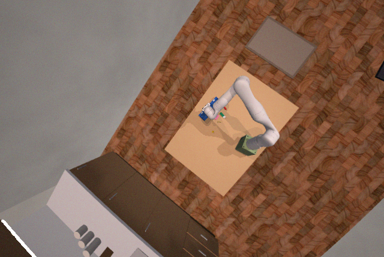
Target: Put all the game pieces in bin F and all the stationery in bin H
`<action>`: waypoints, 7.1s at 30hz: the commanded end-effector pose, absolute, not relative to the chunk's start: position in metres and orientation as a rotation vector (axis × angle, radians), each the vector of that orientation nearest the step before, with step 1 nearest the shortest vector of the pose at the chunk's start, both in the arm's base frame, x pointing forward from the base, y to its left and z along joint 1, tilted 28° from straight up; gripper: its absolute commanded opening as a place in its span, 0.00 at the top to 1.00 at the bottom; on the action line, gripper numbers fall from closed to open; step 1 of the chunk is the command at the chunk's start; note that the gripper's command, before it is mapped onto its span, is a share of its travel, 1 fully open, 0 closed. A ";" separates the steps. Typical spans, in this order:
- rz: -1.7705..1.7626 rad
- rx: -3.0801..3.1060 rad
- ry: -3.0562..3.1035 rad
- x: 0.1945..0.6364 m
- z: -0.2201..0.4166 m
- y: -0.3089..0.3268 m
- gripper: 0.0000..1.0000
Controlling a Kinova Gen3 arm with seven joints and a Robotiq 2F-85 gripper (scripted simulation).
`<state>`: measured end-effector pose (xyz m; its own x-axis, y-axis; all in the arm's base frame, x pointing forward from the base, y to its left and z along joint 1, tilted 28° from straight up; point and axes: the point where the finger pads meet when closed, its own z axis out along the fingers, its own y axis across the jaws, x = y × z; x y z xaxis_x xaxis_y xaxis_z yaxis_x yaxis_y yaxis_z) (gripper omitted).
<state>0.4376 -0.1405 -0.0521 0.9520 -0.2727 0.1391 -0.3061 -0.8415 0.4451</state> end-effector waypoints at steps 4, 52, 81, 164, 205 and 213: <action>0.100 2.626 -0.415 0.439 -0.052 -0.141 0.91; 0.093 2.625 -0.406 0.437 -0.034 -0.131 0.91; 0.095 2.623 -0.428 0.445 -0.011 -0.091 0.91; 0.100 2.627 -0.415 0.464 -0.089 -0.071 0.91; 0.092 2.626 -0.403 0.462 -0.058 -0.054 0.91; 0.093 2.626 -0.404 0.462 -0.037 -0.042 0.91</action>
